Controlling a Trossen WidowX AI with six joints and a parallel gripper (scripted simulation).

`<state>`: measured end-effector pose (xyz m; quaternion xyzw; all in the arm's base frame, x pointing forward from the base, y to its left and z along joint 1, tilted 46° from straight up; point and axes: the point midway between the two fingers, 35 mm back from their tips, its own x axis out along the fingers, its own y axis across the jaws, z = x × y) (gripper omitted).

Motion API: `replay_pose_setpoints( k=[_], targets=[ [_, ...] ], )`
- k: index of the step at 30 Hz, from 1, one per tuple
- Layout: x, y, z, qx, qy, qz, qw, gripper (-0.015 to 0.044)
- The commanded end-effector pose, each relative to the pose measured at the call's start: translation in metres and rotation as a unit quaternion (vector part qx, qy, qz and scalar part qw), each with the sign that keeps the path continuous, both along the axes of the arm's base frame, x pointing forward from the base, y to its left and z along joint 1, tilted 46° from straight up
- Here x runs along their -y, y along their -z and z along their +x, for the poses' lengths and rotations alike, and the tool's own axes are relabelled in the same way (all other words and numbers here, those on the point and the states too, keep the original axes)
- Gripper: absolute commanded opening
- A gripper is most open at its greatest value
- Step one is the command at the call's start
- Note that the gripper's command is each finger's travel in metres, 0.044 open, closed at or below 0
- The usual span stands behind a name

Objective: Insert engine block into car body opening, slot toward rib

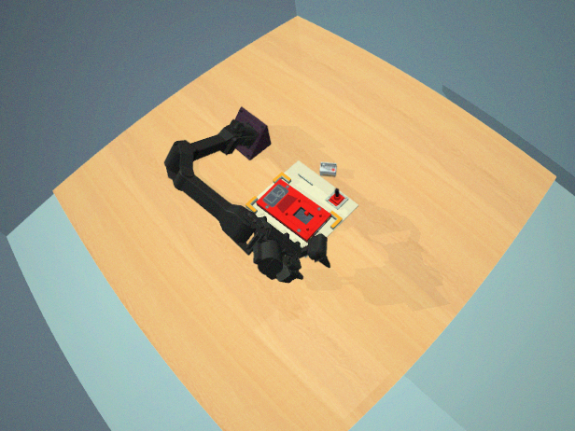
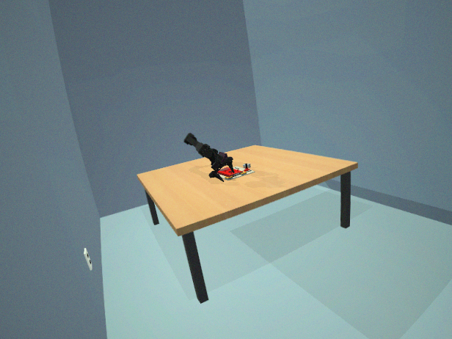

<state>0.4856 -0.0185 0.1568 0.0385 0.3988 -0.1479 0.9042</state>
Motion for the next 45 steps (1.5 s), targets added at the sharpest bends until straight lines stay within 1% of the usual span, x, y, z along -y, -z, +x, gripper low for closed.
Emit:
replay_pose_setpoints(
  k=[1,11,22,34,45],
  targets=[
    [-0.033,0.031,-0.013,-0.061,-0.028,-0.018,0.998,0.044],
    [-0.099,0.086,-0.057,-0.183,-0.108,-0.077,0.974,0.044],
    [-0.152,0.129,-0.118,-0.296,-0.198,-0.171,0.919,0.044],
    [-0.184,0.157,-0.187,-0.393,-0.276,-0.291,0.827,0.044],
    [-0.195,0.165,-0.246,-0.451,-0.326,-0.405,0.725,0.044]
  ],
)
